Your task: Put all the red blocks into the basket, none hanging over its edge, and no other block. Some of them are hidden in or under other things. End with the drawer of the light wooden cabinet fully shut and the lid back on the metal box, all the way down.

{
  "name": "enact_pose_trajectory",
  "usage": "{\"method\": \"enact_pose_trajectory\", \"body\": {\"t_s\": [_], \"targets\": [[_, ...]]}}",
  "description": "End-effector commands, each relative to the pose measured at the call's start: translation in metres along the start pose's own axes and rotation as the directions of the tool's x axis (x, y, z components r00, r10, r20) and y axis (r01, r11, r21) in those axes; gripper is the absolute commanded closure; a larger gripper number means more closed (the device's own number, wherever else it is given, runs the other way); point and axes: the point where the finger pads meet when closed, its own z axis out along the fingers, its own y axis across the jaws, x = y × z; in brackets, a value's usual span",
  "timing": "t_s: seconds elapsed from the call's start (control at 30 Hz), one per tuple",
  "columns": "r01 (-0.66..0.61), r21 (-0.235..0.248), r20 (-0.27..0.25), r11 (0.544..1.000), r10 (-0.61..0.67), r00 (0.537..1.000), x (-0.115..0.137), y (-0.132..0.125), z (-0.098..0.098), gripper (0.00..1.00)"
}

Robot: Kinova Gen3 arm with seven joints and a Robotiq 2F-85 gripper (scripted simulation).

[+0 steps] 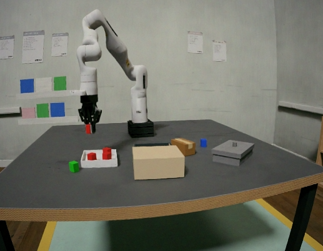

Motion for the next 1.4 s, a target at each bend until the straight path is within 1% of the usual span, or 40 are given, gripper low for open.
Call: {"method": "enact_pose_trajectory", "body": {"t_s": [0.0, 0.3, 0.37, 0.87, 0.93, 1.37], "targets": [[0.0, 0.0, -0.002, 1.0, 0.0, 1.0, 0.001, 0.0, 0.007, 0.9], [0.0, 0.0, -0.002, 1.0, 0.0, 1.0, 0.001, 0.0, 0.029, 0.9], [0.0, 0.0, -0.002, 1.0, 0.0, 1.0, 0.001, 0.0, 0.029, 0.9], [0.0, 0.0, -0.002, 1.0, 0.0, 1.0, 0.001, 0.0, 0.064, 0.9], [0.0, 0.0, -0.002, 1.0, 0.0, 1.0, 0.001, 0.0, 0.064, 0.9], [0.0, 0.0, -0.002, 1.0, 0.0, 1.0, 0.001, 0.0, 0.087, 0.9]]}}
